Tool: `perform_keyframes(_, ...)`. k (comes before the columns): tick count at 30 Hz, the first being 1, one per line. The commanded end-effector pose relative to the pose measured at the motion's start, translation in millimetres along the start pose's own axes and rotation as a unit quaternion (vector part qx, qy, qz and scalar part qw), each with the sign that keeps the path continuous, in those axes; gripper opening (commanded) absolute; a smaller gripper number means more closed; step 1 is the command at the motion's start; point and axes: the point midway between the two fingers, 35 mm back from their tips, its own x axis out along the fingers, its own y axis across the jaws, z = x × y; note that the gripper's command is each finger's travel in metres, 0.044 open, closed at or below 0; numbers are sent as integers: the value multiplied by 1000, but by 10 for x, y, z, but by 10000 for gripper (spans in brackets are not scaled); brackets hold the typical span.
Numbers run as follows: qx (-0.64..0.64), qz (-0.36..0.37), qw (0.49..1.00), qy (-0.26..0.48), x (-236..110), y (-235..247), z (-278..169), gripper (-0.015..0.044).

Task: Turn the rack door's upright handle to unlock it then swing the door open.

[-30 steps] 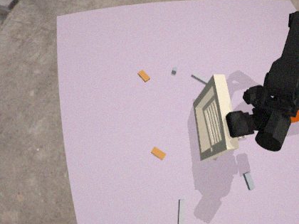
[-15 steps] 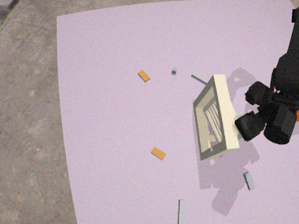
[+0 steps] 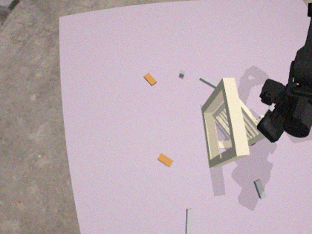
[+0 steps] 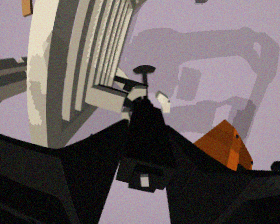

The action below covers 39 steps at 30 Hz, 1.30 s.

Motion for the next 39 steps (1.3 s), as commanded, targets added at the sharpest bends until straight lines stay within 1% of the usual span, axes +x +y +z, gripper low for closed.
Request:
perform_keyframes(1, -49, 1, 999, -2, 0, -102, 28, 17)
perform_keyframes(18, -201, 0, 979, -2, 1, -468, 208, 17)
perform_keyframes(39, -367, -2, 930, -2, 0, -794, 532, 17)
